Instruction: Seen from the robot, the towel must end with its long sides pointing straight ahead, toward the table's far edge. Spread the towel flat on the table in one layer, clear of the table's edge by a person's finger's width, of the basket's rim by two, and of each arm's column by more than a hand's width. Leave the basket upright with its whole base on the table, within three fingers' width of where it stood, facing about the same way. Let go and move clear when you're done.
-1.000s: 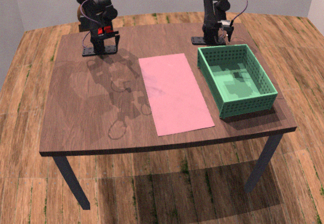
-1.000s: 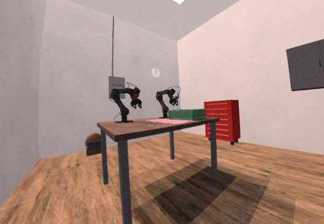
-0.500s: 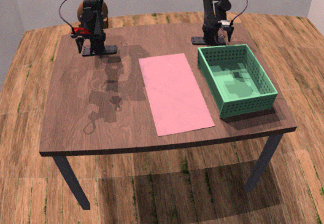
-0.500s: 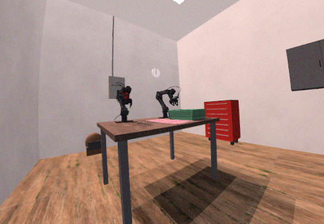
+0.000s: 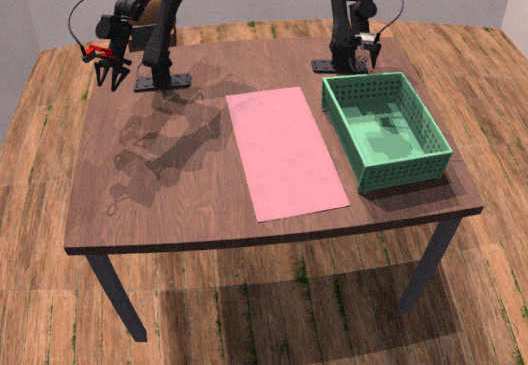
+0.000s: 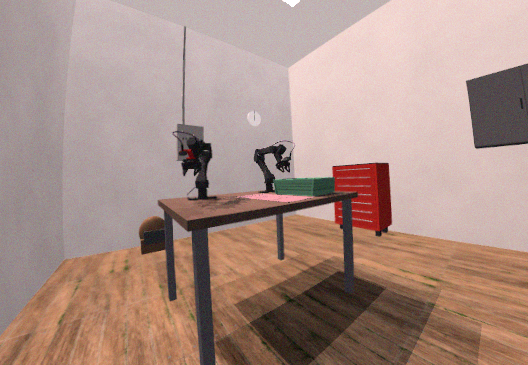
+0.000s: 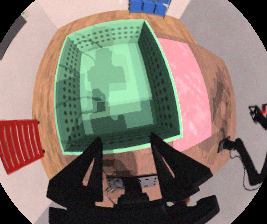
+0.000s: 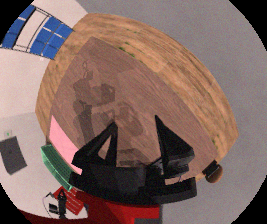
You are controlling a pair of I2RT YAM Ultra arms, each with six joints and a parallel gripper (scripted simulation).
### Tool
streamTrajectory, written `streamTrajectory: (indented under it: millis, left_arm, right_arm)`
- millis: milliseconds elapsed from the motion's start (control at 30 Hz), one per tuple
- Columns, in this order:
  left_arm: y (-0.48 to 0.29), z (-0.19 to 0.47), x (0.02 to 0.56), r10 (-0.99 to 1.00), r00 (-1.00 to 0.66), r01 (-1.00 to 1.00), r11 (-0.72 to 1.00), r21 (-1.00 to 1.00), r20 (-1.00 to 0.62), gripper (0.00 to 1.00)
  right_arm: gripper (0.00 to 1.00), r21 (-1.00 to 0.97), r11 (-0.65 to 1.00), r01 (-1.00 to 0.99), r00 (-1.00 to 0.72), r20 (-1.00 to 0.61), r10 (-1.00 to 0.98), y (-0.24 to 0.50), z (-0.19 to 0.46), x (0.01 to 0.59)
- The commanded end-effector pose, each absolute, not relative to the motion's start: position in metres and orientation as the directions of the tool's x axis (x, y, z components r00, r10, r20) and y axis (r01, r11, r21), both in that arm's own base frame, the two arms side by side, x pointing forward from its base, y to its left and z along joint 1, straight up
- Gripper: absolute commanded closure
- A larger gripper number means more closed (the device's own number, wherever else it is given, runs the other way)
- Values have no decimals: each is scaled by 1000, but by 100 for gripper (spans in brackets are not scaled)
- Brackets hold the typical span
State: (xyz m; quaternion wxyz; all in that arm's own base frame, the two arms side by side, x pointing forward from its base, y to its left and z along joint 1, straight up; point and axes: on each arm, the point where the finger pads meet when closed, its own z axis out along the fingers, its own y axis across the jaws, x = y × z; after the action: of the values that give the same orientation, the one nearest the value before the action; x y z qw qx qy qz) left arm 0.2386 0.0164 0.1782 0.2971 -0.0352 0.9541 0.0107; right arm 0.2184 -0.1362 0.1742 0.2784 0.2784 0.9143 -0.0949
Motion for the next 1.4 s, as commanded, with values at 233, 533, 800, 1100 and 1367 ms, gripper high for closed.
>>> streamTrajectory:
  millis: [233, 533, 800, 1100, 1367]
  left_arm:
    - [16, 183, 241, -55, -812, -68, 998, 0, -581, 36]
    - [16, 183, 241, -55, -812, -68, 998, 0, -581, 36]
    - [16, 183, 241, -55, -812, -68, 998, 0, -581, 36]
    - [16, 183, 241, -55, -812, -68, 998, 0, -581, 36]
    - [16, 183, 241, -55, -812, -68, 998, 0, -581, 36]
  right_arm:
    - [36, 2, 865, 501, -696, -593, 405, -134, 190, 229]
    - [36, 4, 864, 503, -694, -593, 407, -134, 190, 229]
    - [36, 4, 864, 503, -694, -593, 407, -134, 190, 229]
    - [36, 4, 864, 503, -694, -593, 407, -134, 190, 229]
    - [36, 4, 864, 503, -694, -593, 407, -134, 190, 229]
